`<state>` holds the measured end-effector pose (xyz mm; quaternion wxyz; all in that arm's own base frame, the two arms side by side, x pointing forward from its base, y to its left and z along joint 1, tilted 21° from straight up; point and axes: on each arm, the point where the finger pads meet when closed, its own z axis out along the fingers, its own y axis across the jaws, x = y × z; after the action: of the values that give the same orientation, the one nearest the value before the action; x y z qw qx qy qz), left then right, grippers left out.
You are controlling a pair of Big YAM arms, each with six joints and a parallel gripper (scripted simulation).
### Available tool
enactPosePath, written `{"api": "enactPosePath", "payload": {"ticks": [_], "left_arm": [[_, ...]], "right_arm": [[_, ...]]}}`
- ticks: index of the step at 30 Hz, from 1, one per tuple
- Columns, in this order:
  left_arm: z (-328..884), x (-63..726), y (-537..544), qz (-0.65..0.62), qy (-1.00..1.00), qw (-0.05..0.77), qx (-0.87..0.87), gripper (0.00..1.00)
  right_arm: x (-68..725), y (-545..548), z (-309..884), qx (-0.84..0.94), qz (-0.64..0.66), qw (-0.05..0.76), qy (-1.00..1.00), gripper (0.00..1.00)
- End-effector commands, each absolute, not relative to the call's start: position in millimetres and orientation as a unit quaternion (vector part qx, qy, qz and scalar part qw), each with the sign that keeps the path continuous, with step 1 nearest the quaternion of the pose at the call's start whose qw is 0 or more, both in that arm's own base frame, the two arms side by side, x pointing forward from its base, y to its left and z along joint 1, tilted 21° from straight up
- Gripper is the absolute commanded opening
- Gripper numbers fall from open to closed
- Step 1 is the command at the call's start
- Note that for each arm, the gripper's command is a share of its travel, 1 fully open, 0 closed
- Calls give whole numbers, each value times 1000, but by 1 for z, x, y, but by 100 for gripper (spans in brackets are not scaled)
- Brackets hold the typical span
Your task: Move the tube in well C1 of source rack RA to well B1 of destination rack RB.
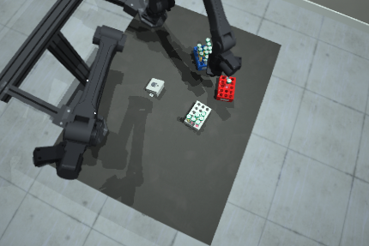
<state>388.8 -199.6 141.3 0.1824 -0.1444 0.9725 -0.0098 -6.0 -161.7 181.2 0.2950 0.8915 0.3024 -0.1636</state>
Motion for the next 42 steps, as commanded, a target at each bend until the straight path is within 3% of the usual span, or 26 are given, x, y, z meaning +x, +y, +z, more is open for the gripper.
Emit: {"api": "enactPosePath", "payload": {"ticks": [1,11,42], "left_arm": [[149,392,-194,-5,978,193,-84,30],[151,392,-194,25,978,193,73,30],[129,332,-70,29,978,191,74,30]], "right_arm": [[-6,-164,197,887,-165,311,299,30],[-6,-164,197,887,-165,311,299,30],[-6,-164,197,887,-165,311,299,30]]}}
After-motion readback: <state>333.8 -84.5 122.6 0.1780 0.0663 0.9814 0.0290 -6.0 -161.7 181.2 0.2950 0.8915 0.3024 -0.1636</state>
